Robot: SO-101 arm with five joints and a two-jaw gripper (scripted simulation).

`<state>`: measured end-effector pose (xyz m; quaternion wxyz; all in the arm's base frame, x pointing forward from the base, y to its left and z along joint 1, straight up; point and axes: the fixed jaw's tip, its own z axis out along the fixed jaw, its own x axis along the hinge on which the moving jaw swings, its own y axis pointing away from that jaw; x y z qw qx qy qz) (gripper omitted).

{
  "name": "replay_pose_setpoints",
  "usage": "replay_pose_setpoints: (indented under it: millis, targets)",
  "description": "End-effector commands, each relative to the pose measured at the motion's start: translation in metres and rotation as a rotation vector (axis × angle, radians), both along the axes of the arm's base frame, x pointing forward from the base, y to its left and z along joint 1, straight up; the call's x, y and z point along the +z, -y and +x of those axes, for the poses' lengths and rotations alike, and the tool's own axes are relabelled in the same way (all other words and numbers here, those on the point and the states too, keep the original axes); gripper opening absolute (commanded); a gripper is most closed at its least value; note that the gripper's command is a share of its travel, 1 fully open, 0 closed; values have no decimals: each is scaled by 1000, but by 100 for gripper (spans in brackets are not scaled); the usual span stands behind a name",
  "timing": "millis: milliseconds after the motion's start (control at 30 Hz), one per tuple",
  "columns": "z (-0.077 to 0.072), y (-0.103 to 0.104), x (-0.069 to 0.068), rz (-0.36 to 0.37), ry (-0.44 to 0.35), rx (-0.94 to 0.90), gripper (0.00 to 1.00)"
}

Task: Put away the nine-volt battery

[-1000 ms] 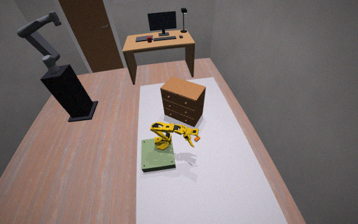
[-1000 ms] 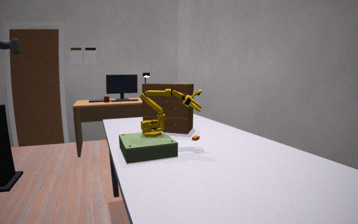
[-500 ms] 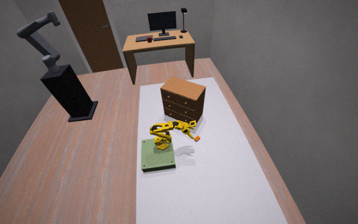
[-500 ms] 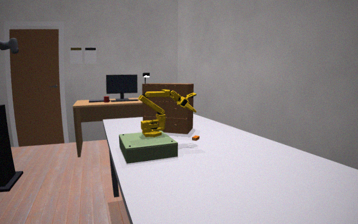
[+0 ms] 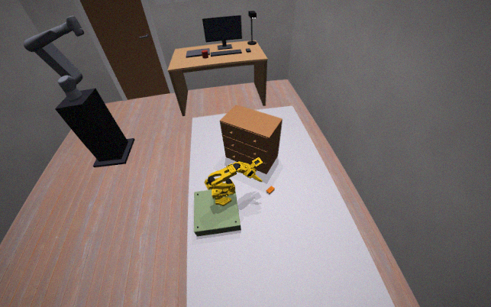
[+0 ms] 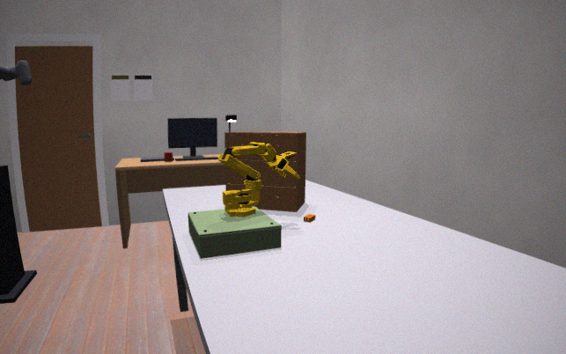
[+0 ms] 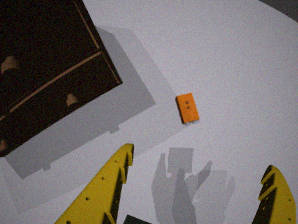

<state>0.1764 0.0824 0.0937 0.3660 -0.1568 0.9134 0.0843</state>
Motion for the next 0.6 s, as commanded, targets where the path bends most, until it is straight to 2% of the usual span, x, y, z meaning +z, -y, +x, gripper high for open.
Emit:
replay_pose_setpoints:
  millis: [0,100,567]
  targets:
    - [-18,-15,-7,-29,-40,121,50]
    - [-22,-18,-9,-37,-47,151,50]
    - [-85,-46,-27,-167,-135,568,50]
